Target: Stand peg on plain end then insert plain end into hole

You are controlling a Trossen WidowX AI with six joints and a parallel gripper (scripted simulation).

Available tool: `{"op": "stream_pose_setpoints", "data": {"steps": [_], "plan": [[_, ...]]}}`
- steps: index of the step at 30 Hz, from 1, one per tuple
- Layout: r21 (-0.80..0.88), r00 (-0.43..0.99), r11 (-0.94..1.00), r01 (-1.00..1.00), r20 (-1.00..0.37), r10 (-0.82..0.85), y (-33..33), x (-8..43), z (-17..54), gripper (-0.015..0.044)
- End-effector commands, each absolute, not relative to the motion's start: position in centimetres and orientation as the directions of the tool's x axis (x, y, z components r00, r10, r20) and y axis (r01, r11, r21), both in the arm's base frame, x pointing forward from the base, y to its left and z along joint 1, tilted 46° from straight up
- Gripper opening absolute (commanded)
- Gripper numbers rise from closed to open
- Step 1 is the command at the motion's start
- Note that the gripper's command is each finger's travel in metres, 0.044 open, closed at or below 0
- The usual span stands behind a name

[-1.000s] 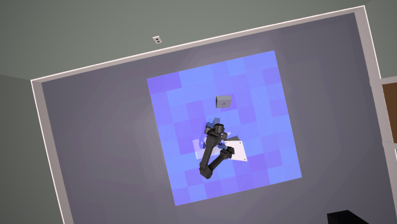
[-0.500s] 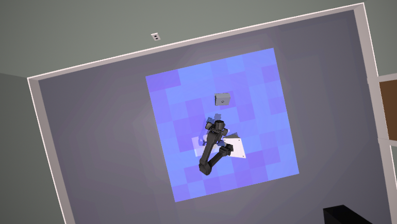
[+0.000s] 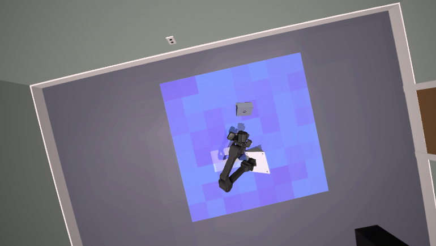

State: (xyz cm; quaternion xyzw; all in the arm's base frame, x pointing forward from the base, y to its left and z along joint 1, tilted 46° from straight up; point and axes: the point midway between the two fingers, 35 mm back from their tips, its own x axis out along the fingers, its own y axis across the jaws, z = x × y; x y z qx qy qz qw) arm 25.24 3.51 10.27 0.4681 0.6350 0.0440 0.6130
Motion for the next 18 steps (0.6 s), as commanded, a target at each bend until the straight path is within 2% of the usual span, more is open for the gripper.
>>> {"op": "stream_pose_setpoints", "data": {"steps": [1,18], "plan": [[0.63,0.2,0.542,0.556,-0.734,0.648,3.4,25.4,9.7,0.0],[0.649,0.287,0.489,0.582,-0.727,0.623,2.4,26.9,8.4,0.0]]}}
